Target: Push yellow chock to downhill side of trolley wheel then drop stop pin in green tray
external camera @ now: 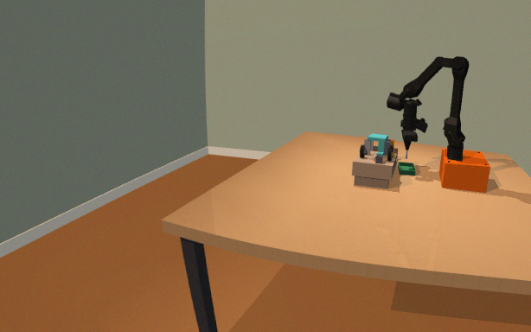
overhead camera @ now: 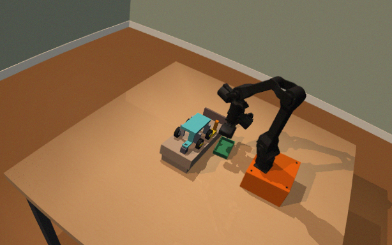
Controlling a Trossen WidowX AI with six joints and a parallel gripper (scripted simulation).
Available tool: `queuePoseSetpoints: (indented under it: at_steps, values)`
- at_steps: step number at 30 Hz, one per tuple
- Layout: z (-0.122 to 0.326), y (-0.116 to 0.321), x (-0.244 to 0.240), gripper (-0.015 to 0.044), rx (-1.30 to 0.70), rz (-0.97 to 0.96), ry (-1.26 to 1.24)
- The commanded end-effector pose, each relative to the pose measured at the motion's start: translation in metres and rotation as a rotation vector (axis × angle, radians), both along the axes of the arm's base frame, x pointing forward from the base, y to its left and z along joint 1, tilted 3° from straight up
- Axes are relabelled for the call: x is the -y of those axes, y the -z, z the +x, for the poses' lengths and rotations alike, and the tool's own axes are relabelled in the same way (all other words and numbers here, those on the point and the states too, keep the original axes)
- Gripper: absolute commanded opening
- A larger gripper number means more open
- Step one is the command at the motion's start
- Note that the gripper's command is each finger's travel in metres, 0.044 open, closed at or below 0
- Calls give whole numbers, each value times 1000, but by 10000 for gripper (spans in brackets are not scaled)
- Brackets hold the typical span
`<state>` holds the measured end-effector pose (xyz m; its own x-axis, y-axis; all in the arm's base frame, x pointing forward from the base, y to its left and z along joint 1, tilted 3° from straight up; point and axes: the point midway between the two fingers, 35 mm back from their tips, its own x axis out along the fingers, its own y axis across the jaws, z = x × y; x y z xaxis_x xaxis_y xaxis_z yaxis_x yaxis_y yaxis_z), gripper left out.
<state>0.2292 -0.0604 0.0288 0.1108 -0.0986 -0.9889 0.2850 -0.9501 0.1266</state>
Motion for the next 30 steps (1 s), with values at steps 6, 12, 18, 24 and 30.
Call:
queuePoseSetpoints:
  at_steps: [6,12,18,24,30]
  values:
    - [4,27,11,0,-5,-19,4]
    - [4,38,16,0,-5,-20,4]
    - [4,38,14,105,-5,-19,4]
    - [4,37,10,190,-5,-19,4]
    - [3,39,7,190,-5,-19,4]
